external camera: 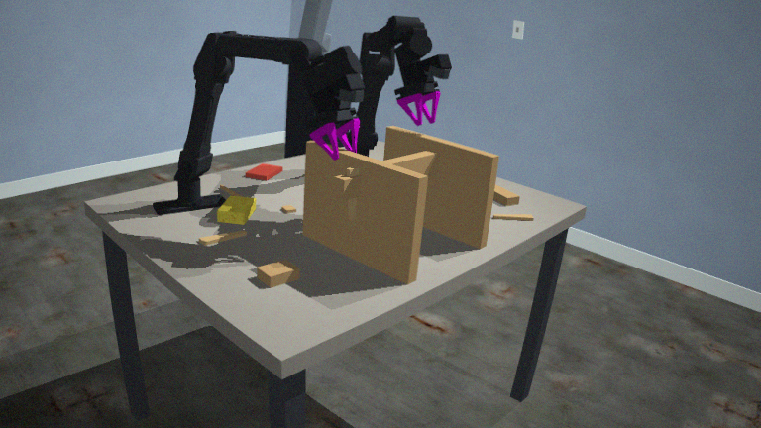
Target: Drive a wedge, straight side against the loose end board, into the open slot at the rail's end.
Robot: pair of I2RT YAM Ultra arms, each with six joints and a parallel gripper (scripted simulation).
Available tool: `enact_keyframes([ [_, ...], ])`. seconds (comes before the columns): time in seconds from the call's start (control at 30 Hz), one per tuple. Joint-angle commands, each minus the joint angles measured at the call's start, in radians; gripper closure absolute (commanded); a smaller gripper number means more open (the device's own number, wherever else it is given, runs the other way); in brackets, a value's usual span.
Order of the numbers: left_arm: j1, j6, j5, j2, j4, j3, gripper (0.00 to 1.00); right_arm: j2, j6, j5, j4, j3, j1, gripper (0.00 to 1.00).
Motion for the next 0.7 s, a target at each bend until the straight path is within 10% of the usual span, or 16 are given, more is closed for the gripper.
enact_keyframes([
  [0.0, -0.01, -0.005, -0.012, 0.006, -0.012, 0.029, 0.46, -0.029, -0.005, 0.01, 0.036, -0.027, -0.007, 0.46],
  [0.33, -0.01, -0.005, -0.012, 0.006, -0.012, 0.029, 0.46, -0.033, -0.005, 0.01, 0.055, -0.027, -0.005, 0.46],
  [0.37, -0.01, -0.005, -0.012, 0.006, -0.012, 0.029, 0.46, -0.025, -0.005, 0.01, 0.051, -0.032, -0.002, 1.0],
  [0.67, -0.01, -0.005, -0.012, 0.006, -0.012, 0.029, 0.46, -0.036, 0.003, 0.01, 0.055, -0.034, -0.006, 1.0],
])
